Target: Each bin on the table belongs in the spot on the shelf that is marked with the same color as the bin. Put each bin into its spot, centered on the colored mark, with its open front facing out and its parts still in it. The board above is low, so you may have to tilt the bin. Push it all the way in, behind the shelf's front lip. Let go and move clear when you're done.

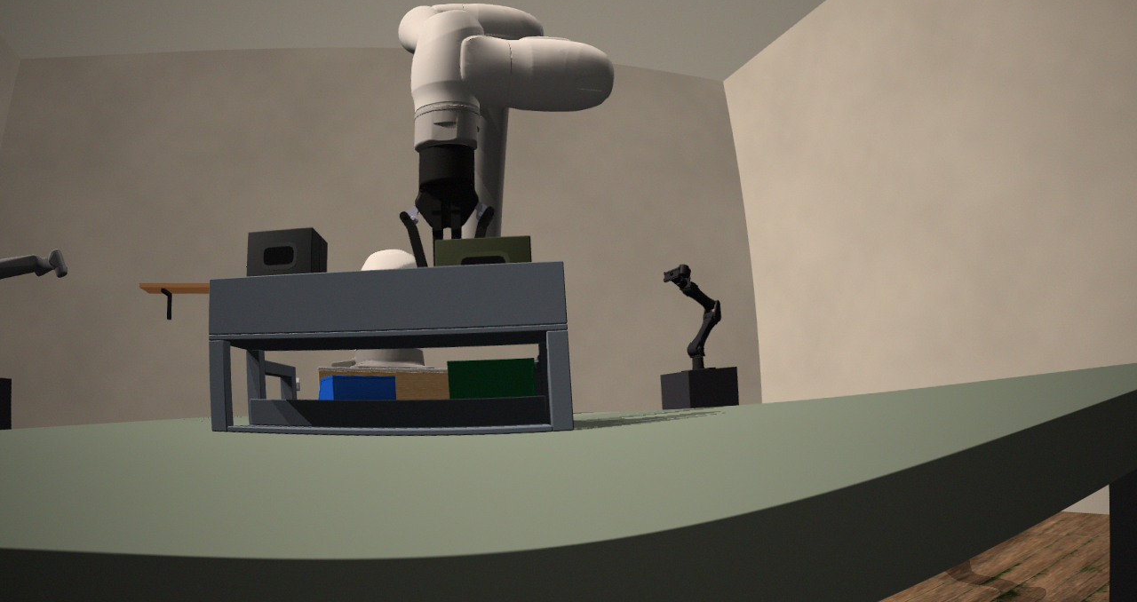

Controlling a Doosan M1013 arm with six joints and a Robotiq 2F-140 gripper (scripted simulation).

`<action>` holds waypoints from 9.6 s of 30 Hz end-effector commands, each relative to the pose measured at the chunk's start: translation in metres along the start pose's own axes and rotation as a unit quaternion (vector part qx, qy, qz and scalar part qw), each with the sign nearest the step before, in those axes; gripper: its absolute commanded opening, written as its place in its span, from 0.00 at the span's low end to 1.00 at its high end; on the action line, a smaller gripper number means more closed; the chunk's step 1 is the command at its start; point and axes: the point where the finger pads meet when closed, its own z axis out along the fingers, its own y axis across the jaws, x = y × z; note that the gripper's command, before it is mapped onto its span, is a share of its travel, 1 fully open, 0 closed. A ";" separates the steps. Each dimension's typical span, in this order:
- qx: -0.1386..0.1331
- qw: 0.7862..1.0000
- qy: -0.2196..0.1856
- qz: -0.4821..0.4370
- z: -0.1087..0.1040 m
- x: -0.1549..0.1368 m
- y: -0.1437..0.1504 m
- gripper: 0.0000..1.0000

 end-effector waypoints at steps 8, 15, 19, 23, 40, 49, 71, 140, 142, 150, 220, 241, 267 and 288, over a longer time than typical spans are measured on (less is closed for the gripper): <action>0.000 1.000 -0.003 0.002 -0.023 -0.002 0.000 0.15; 0.000 1.000 -0.003 0.002 -0.029 -0.001 0.000 0.15; 0.000 1.000 -0.003 0.002 -0.033 -0.001 0.000 0.15; 0.000 1.000 -0.003 0.002 -0.036 0.000 0.000 0.15; 0.000 1.000 -0.003 0.002 -0.039 0.000 0.000 0.15; 0.000 1.000 -0.003 0.002 -0.039 0.000 0.000 0.15; 0.000 1.000 -0.006 0.003 -0.045 -0.005 0.000 0.15; -0.006 0.958 -0.025 0.286 -0.033 0.036 0.022 0.10; -0.008 0.947 -0.027 0.319 -0.031 0.041 0.024 0.10; -0.015 0.898 -0.034 0.438 -0.024 0.061 0.032 0.10; -0.039 0.705 -0.039 0.707 0.001 0.119 0.047 0.10; -0.039 0.705 -0.039 0.707 0.001 0.119 0.047 0.10; -0.039 0.705 -0.039 0.707 0.018 0.117 0.047 0.10; -0.039 0.705 -0.039 0.707 0.078 0.111 0.047 0.10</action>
